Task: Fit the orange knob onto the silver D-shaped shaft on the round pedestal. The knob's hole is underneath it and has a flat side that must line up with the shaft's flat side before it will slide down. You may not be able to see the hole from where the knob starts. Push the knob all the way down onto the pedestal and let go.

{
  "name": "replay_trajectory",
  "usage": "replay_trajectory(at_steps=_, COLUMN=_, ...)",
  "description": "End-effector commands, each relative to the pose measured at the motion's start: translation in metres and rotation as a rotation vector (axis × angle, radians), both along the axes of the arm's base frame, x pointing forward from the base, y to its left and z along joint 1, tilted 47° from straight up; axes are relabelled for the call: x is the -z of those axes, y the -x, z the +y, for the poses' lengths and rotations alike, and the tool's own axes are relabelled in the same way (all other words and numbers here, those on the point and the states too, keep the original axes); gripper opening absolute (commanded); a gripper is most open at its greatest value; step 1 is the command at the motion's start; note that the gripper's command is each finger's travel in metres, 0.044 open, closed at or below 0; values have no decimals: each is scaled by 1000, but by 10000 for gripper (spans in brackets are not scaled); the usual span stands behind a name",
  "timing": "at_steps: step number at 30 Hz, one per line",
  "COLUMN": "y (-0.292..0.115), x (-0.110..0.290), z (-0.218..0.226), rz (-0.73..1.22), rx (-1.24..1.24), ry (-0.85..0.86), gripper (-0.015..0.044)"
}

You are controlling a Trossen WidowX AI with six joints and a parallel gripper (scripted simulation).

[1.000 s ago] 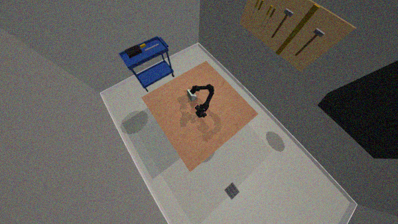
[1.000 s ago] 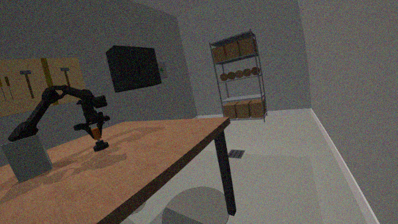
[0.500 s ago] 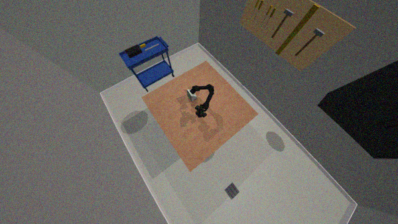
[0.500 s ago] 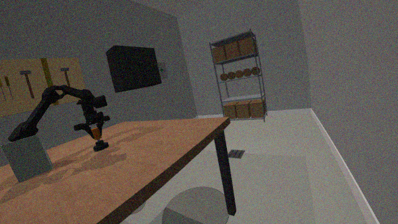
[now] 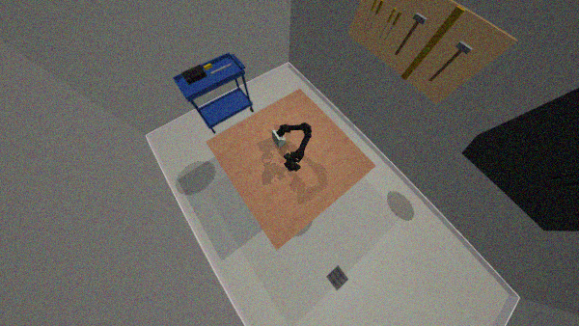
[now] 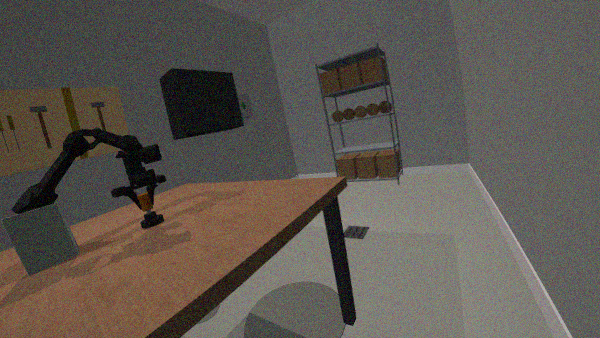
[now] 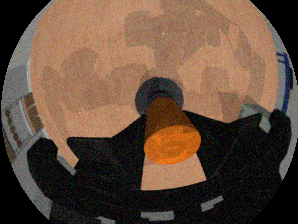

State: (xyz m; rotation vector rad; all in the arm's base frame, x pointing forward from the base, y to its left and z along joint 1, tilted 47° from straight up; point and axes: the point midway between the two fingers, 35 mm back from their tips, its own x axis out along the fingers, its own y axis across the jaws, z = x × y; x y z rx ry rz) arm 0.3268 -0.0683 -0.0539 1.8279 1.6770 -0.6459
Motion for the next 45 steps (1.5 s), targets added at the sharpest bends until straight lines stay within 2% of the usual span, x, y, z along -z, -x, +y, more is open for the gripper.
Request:
replay_trajectory(at_steps=1, y=0, x=0, z=0, rz=-4, rx=0, ry=-3, gripper=0)
replay_trajectory(at_steps=5, y=0, x=0, z=1, rz=-59, rx=-52, ry=5, gripper=0)
replay_trajectory(at_steps=19, y=-1, x=-5, z=-3, rz=6, rx=9, ry=-4, gripper=0)
replay_trajectory(at_steps=45, y=-1, x=-1, z=0, rz=-8, rx=-4, ry=-2, gripper=0)
